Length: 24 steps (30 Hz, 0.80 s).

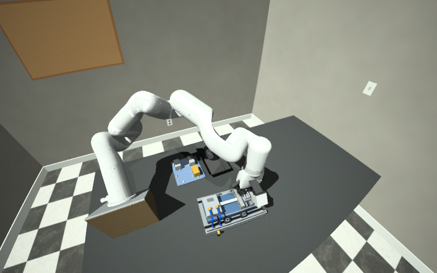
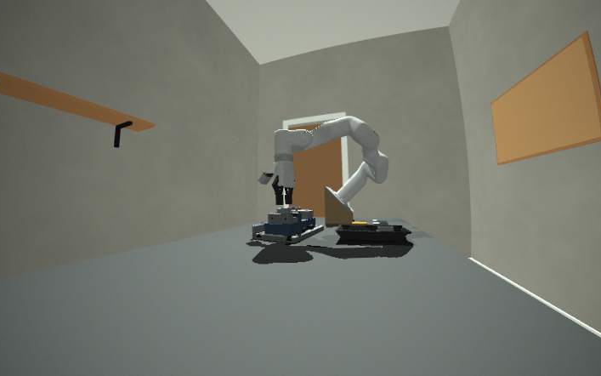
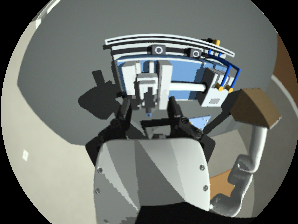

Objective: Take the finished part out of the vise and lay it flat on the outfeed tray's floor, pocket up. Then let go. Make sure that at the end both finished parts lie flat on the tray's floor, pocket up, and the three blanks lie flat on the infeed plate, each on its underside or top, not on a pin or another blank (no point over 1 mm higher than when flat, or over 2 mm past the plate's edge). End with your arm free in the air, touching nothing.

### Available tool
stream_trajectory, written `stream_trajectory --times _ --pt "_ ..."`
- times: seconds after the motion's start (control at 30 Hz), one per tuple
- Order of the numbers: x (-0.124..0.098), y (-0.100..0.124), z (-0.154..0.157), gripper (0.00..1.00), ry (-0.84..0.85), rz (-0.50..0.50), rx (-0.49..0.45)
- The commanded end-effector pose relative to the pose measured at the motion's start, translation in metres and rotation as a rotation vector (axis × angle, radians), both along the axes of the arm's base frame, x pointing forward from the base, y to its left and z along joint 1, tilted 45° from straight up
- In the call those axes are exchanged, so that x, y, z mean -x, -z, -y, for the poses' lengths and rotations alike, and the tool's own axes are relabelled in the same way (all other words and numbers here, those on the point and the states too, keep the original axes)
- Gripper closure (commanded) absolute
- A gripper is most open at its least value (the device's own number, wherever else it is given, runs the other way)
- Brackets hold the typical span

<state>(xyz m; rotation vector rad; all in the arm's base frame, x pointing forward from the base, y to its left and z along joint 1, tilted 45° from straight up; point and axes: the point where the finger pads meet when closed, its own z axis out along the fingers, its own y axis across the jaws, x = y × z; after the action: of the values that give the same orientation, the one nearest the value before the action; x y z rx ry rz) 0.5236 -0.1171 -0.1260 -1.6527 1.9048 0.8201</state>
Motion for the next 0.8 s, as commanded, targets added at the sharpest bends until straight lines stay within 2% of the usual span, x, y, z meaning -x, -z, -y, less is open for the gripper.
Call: stream_trajectory --times 0.0,0.77 --pt "-0.0016 0.0008 -0.0003 0.31 0.002 0.004 0.003" --pt "-0.0015 0.0067 -0.0061 0.31 0.002 0.004 0.003"
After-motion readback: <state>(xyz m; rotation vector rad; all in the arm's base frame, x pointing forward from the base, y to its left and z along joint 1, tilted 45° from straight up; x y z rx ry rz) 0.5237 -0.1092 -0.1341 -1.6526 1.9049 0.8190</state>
